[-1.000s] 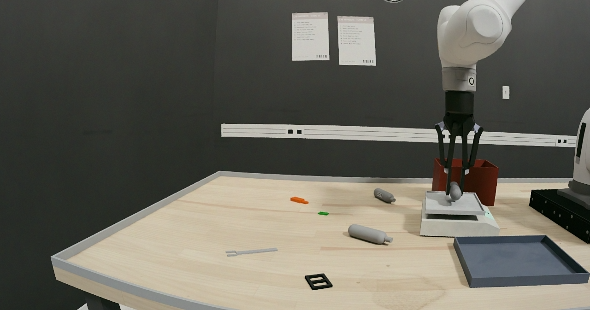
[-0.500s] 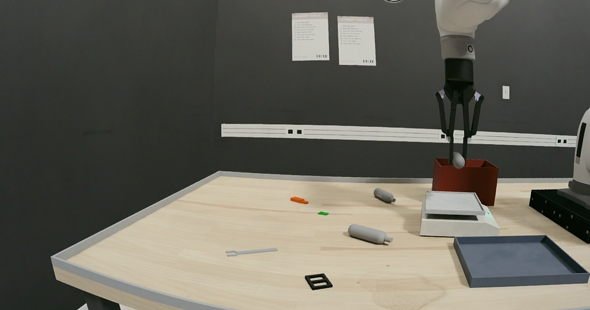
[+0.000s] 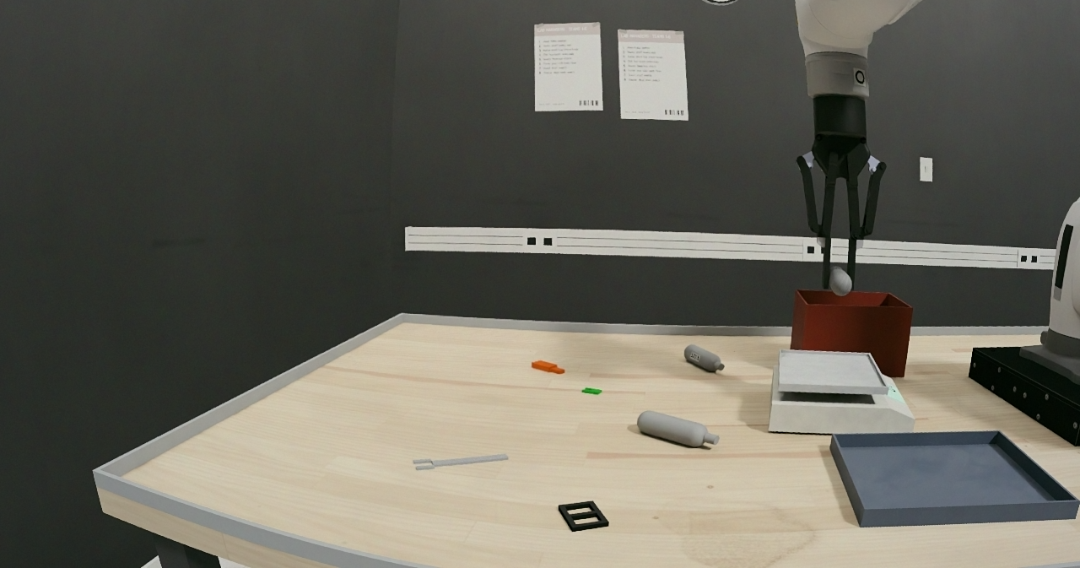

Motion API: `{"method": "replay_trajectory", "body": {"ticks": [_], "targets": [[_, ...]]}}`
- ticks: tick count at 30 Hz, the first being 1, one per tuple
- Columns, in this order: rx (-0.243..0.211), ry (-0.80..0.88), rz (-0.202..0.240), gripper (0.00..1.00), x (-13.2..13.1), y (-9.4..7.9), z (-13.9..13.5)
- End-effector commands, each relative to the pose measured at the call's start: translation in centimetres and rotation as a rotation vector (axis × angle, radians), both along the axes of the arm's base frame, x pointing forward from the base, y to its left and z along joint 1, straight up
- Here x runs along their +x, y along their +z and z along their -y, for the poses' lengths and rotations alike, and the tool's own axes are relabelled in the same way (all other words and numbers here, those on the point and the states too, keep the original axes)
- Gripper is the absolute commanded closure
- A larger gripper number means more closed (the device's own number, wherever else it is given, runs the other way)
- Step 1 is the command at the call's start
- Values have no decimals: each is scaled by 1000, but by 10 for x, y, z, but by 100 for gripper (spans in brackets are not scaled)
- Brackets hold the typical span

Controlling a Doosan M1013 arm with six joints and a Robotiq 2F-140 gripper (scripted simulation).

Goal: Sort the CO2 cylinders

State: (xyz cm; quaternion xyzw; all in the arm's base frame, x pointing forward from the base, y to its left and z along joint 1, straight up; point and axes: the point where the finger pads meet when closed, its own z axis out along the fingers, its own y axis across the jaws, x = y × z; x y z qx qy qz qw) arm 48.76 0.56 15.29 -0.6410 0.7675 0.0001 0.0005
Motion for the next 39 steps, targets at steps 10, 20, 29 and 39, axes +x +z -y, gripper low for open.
{"method": "replay_trajectory", "body": {"ticks": [10,20,29,39], "targets": [[0,0,1,90,-39,0,125],[0,0,1,90,-95,0,224],[0,0,1,90,-105,-1,244],[0,0,1,90,-105,-11,244]]}}
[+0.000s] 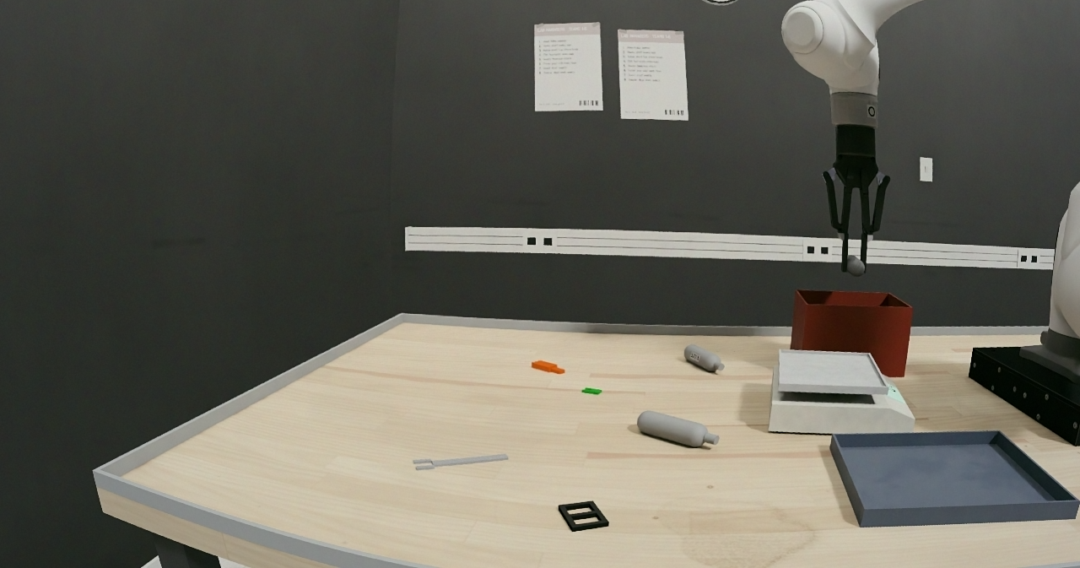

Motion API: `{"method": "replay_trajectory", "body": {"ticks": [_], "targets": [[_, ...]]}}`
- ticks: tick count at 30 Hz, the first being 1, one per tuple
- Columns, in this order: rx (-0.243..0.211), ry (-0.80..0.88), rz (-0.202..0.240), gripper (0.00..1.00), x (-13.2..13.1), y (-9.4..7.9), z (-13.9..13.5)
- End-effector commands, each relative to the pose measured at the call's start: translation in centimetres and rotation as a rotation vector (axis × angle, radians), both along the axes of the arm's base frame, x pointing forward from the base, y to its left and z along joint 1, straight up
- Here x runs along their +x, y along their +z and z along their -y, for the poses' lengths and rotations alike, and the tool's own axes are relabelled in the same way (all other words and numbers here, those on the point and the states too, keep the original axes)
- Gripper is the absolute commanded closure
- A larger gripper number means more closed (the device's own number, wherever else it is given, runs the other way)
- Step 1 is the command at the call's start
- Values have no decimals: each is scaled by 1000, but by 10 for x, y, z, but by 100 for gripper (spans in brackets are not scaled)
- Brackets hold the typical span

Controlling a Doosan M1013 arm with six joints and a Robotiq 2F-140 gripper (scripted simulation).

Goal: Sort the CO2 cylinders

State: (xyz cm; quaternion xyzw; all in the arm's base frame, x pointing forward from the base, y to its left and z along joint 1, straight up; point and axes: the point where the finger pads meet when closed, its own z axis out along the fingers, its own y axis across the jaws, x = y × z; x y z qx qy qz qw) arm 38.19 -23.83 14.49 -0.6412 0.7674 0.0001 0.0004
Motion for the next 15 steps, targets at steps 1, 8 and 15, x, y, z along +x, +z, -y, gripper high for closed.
{"method": "replay_trajectory", "body": {"ticks": [1,8,15], "targets": [[0,0,1,90,0,-5,0],[0,0,1,90,0,-13,0],[0,0,1,90,1,-23,0]]}}
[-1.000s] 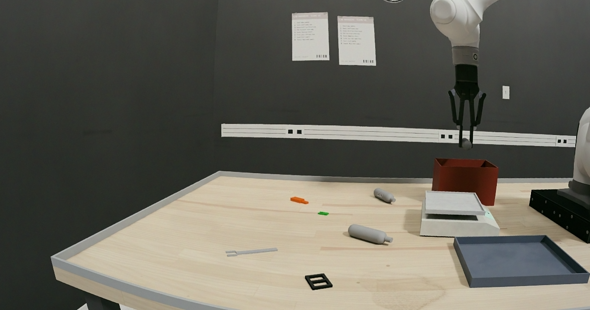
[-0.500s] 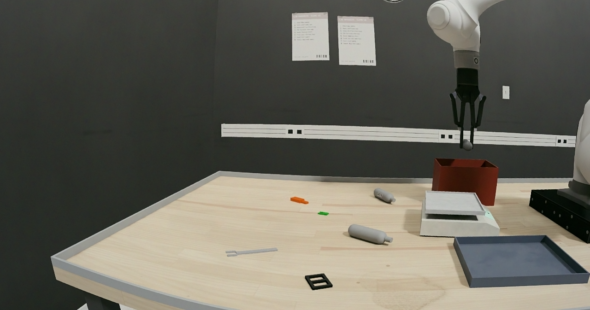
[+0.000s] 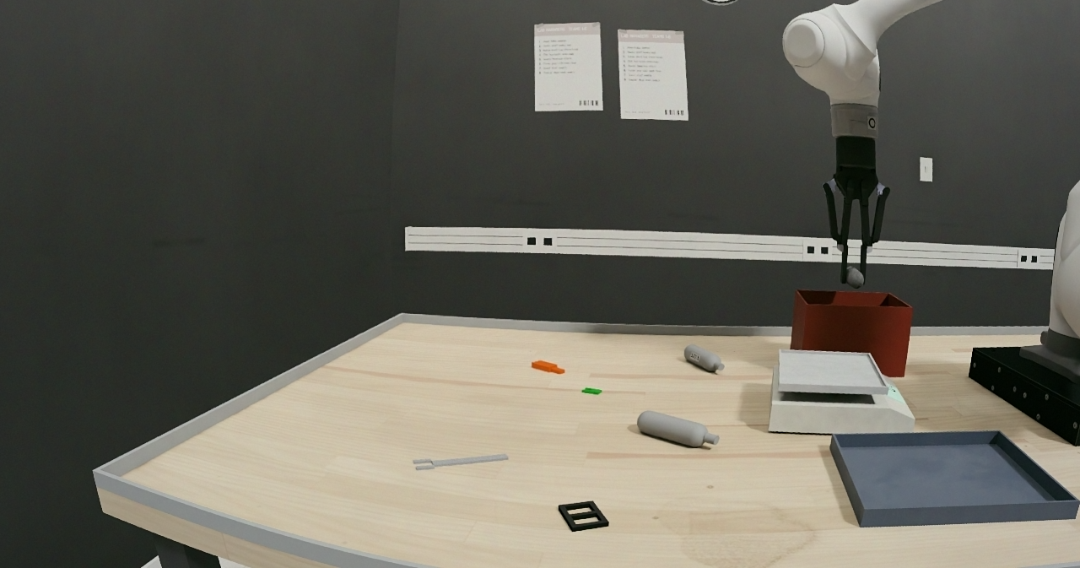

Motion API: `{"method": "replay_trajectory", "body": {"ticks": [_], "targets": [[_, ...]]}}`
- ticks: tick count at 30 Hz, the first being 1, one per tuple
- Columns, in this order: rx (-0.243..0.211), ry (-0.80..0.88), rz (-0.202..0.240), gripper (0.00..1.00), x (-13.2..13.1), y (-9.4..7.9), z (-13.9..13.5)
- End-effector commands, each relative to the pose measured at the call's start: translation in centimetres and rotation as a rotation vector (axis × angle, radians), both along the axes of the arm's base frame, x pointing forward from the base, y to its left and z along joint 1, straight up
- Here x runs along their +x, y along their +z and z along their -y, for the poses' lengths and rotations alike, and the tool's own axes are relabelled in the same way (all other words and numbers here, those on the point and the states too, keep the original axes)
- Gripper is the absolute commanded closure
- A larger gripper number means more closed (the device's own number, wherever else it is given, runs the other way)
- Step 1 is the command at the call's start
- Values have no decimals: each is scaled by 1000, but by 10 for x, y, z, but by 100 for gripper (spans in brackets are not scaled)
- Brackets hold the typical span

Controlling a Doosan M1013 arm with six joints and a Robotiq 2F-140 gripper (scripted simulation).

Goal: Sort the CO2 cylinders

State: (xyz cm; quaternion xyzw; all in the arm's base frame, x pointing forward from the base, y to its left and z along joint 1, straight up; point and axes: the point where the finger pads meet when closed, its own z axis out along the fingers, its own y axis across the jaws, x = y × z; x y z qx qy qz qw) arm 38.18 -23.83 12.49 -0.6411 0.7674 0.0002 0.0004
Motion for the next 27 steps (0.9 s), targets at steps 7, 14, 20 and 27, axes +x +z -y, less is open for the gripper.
{"method": "replay_trajectory", "body": {"ticks": [7,14,20,27], "targets": [[0,0,1,90,1,-10,0],[0,0,1,90,1,-12,0],[0,0,1,90,1,-12,0],[0,0,1,90,1,-12,0]]}}
